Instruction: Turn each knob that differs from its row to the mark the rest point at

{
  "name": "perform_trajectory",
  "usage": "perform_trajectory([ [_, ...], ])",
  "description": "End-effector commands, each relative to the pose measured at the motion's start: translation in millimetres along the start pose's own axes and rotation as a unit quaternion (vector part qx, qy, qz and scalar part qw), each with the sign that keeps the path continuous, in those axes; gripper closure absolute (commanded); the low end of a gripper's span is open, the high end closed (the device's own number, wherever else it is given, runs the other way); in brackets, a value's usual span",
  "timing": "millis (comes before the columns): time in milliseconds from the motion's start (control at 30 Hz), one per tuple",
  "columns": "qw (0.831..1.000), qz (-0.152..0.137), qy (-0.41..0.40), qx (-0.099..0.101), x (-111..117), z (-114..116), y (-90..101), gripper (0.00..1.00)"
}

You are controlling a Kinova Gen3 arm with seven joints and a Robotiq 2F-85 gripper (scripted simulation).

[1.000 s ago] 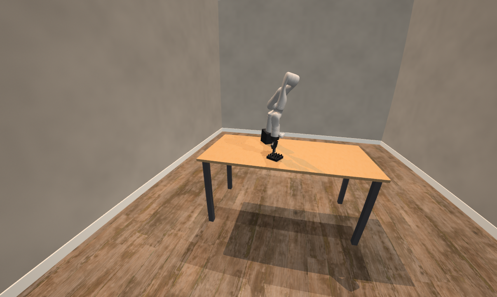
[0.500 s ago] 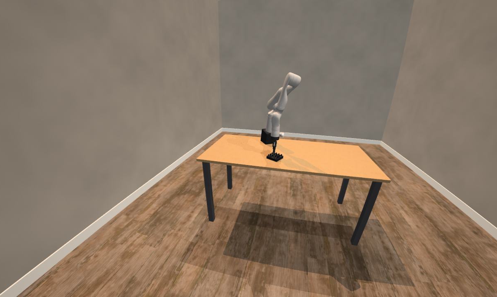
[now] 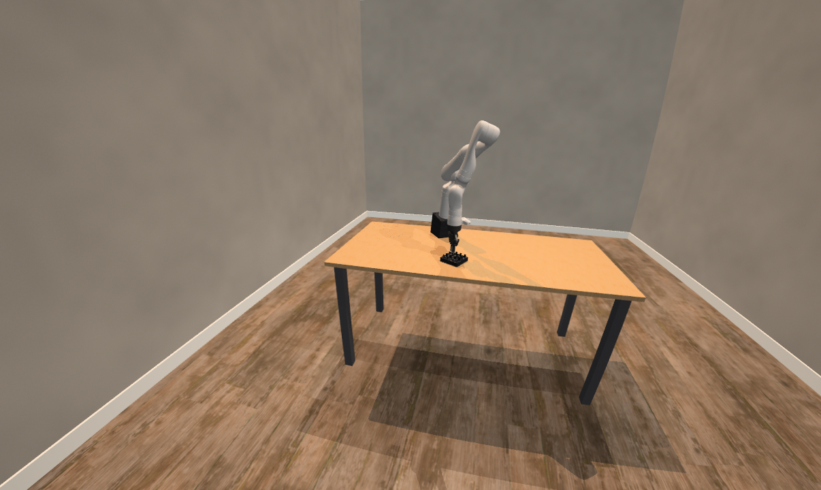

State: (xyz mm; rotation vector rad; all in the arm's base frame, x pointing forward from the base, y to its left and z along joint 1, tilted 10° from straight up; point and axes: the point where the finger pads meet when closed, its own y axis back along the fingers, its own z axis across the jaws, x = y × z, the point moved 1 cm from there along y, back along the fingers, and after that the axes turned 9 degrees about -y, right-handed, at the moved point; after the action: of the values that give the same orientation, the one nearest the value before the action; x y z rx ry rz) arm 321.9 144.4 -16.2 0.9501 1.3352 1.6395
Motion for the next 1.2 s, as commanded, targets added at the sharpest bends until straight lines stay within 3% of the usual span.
perform_trajectory([
  [0,1.000,-0.002,0.013,-0.002,0.0,0.1,-0.4,0.92],
  [533,0.985,-0.002,0.171,-0.001,0.0,0.0,-0.4,0.92],
  [1167,0.959,-0.002,0.284,-0.001,0.0,0.0,-0.4,0.92],
])
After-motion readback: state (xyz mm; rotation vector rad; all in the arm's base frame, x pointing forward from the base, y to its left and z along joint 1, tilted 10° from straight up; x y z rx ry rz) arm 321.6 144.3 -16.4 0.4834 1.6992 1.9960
